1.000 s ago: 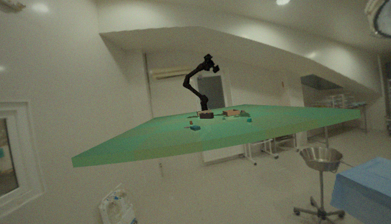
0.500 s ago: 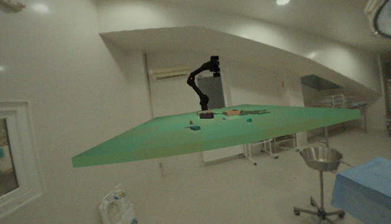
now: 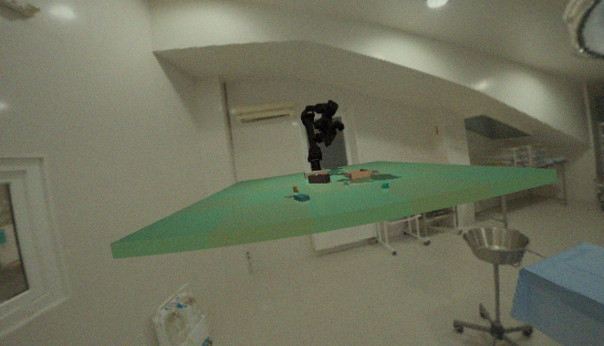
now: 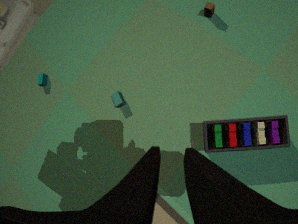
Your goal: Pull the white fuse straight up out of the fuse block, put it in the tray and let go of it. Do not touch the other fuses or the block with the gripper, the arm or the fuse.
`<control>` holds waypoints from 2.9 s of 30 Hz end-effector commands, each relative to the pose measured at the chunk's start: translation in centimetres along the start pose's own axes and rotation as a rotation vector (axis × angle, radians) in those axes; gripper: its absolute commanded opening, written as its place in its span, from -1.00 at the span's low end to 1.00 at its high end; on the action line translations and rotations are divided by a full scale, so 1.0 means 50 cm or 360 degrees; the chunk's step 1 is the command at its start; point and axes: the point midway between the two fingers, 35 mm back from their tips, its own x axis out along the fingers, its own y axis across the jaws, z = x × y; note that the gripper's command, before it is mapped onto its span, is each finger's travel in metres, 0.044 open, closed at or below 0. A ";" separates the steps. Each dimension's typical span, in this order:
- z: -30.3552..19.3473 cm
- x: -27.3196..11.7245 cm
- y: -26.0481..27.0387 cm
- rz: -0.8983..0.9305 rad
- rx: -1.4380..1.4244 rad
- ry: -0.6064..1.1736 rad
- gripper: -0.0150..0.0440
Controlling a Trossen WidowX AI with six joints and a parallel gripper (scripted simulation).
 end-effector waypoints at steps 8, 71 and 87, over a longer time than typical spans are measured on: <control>-0.010 0.162 -0.213 -0.0419 -0.0252 0.0751 -0.25; -0.039 0.230 -0.250 -0.0420 -0.0252 0.0751 -0.25; -0.038 0.229 -0.251 -0.0430 -0.0249 0.0746 -0.49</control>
